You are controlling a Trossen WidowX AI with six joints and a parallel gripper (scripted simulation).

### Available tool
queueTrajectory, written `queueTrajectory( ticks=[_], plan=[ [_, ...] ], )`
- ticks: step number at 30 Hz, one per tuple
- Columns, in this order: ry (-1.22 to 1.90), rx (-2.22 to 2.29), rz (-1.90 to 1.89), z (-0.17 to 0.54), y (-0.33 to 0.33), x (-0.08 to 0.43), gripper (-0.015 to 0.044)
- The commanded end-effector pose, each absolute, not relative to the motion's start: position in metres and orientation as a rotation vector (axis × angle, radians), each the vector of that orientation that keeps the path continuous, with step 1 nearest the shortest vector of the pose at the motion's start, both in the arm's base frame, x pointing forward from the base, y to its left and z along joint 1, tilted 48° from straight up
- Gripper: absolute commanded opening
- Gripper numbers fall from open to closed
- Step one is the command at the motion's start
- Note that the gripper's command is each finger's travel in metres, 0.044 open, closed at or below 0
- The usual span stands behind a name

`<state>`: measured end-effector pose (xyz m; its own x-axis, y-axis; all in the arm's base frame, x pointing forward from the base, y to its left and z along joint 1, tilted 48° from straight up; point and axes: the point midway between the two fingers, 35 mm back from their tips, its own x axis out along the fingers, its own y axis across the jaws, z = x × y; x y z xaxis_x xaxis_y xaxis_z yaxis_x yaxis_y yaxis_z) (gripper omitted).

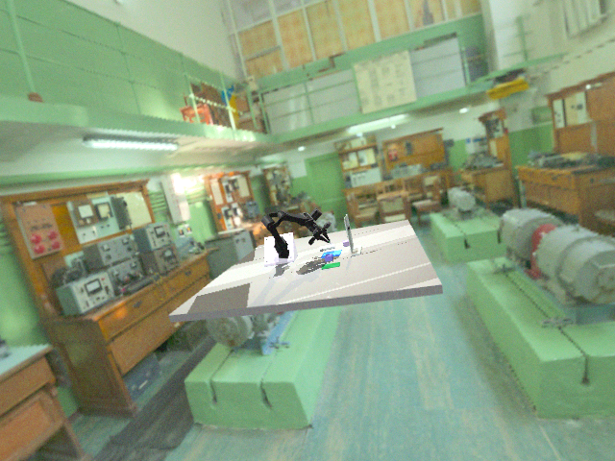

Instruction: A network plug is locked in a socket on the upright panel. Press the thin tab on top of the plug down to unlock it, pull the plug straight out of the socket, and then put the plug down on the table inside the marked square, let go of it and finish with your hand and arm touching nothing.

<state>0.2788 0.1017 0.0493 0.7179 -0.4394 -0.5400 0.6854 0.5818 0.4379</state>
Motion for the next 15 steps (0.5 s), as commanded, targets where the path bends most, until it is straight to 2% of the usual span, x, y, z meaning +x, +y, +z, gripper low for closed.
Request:
queueTrajectory(
  ticks=[1,15],
  plan=[
    [0.376,0.664,-0.701,0.052,0.101,0.279,0.0000],
    [0.380,0.665,-0.702,0.040,0.092,0.283,0.0000]
  ],
)
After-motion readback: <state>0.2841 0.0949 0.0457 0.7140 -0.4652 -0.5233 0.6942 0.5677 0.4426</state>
